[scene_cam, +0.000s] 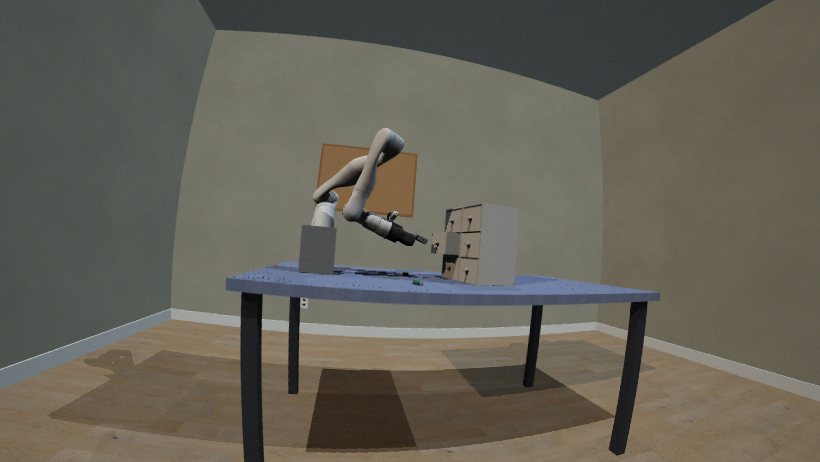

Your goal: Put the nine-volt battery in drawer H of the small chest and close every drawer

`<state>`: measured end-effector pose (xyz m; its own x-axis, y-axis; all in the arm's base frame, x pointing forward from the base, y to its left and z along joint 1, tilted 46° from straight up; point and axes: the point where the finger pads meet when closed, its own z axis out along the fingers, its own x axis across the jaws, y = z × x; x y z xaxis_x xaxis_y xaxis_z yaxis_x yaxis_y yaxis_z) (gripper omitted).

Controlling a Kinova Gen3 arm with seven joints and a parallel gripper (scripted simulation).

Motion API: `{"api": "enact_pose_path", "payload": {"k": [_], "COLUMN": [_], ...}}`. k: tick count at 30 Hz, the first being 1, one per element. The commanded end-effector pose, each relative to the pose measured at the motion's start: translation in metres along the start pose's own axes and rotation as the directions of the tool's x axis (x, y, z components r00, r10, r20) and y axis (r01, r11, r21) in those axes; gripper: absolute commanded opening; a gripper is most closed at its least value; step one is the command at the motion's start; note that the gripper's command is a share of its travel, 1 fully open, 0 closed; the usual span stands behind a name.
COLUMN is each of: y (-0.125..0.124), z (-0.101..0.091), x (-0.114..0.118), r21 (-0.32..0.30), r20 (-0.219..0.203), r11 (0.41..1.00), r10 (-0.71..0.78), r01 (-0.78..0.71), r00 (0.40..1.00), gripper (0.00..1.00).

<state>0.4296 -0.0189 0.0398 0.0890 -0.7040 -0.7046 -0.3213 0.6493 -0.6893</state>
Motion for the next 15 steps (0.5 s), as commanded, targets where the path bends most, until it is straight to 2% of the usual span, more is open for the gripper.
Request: {"api": "enact_pose_path", "payload": {"k": [1,15], "y": [-0.0002,-0.0032], "z": [0.0022,0.0101], "x": [-0.0010,-0.0004], "r21": [-0.005,-0.004], "r20": [0.002,0.002], "r11": [1.000,1.000], "r10": [0.002,0.000], "r01": [-0.002,0.000], "r00": [1.000,1.000], "gripper": [0.00,0.00]}}
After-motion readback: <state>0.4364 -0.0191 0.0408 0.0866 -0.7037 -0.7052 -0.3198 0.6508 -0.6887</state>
